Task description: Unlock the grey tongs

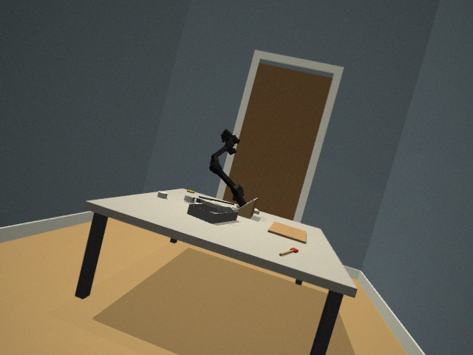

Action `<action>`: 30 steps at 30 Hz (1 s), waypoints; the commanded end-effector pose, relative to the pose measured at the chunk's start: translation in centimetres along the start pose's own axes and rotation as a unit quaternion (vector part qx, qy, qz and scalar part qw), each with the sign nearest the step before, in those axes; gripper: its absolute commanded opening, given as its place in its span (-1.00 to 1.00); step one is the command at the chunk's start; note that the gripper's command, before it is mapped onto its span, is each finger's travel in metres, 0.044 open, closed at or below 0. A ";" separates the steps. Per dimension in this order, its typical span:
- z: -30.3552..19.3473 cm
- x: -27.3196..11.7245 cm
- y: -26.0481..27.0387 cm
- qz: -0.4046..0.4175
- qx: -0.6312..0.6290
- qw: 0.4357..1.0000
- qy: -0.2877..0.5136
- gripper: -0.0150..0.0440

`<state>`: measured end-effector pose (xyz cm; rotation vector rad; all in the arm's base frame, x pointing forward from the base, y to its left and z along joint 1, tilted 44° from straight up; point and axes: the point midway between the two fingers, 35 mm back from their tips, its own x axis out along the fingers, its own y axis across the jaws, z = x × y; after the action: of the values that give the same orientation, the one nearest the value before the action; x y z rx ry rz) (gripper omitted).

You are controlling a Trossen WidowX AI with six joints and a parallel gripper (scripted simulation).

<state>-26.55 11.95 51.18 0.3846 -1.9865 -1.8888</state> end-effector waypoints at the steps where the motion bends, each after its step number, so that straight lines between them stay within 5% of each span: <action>1: 0.2 -0.1 0.0 0.001 0.002 1.000 -0.004 0.95; 13: 7.8 -5.4 -0.4 0.034 0.031 0.982 -0.185 1.00; 30: 16.8 -23.5 -3.8 0.084 0.131 0.844 -0.514 1.00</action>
<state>-15.67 34.59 46.46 -0.7773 -2.6997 -1.9098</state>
